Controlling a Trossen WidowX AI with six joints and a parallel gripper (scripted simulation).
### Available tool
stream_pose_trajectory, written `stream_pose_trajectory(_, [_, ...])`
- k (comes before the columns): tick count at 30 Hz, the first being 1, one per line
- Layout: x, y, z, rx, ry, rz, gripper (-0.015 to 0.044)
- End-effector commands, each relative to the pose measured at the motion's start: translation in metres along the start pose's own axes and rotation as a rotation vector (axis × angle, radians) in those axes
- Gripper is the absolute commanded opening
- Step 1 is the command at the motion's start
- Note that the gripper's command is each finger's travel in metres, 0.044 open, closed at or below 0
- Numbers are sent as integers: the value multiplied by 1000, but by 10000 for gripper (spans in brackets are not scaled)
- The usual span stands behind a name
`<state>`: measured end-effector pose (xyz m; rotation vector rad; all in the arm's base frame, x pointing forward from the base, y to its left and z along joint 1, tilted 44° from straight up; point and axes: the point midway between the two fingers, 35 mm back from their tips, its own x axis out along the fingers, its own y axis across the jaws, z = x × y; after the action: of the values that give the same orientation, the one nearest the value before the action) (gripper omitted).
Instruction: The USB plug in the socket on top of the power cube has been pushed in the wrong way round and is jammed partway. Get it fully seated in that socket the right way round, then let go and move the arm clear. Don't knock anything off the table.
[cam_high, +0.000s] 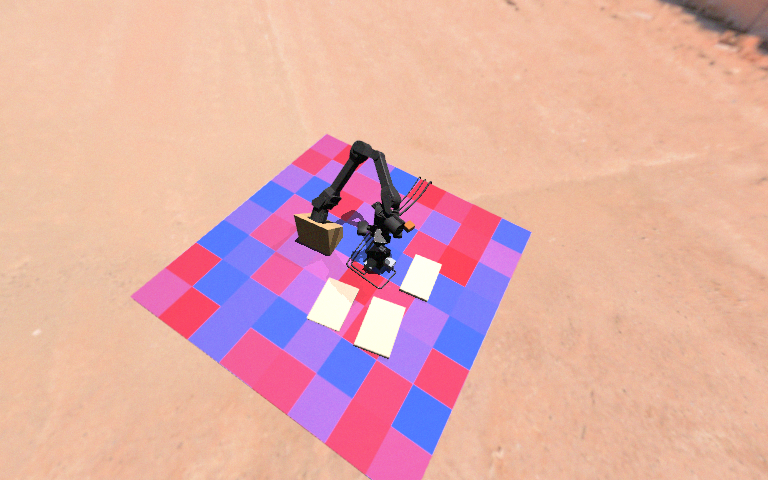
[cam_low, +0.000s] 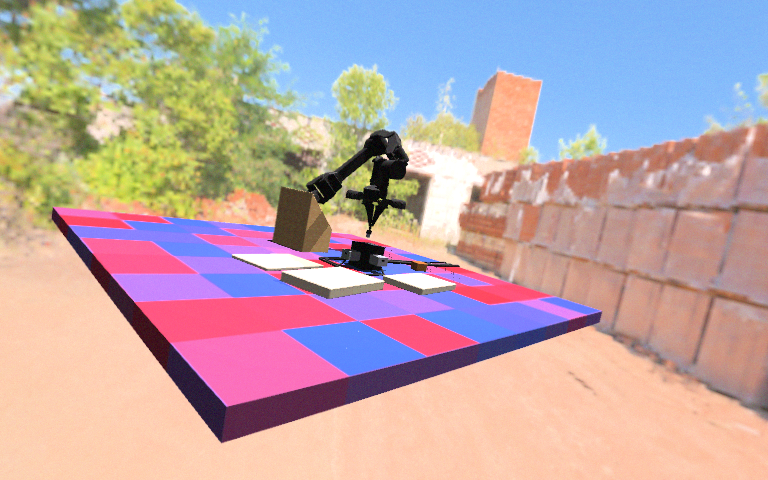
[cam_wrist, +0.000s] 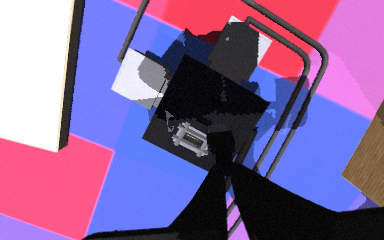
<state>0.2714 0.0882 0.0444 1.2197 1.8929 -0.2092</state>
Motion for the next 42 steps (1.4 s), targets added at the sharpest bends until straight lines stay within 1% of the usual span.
stream_pose_trajectory(1, [0,0,0,98,-1,1,0])
stream_pose_trajectory(21, [0,0,0,604,-1,1,0])
stream_pose_trajectory(42, [1,2,0,603,9,4,0])
